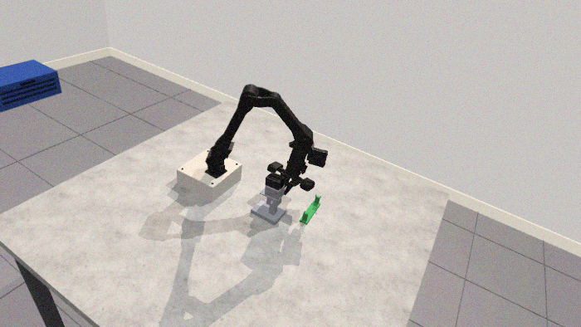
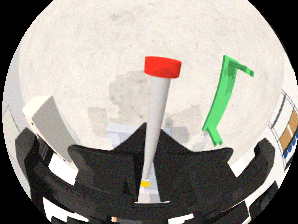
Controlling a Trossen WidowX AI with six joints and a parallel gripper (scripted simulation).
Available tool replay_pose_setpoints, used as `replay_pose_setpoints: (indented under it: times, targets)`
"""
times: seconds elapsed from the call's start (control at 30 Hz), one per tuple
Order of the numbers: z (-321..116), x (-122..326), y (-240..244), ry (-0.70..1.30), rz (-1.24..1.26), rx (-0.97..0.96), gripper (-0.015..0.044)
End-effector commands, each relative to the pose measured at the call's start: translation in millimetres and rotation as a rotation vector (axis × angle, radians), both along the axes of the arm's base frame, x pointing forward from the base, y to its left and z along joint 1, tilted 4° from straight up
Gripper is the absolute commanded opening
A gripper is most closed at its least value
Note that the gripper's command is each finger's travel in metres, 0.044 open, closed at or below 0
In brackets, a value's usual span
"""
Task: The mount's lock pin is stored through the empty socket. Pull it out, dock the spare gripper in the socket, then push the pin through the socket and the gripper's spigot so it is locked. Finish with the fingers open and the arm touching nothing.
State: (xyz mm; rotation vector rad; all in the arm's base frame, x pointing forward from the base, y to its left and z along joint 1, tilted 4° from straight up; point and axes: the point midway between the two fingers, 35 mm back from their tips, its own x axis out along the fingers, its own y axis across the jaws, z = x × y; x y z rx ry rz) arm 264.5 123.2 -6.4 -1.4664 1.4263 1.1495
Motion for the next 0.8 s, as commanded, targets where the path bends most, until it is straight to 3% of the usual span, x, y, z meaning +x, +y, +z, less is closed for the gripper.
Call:
replay_pose_setpoints:
  times: [0.0,0.77]
  targets:
    - [1.2,1.2,-2.8,-0.002,0.004,0.002,0.0]
    - [1.9,2.5,-18.5,0.014,0.004,0.001,0.0]
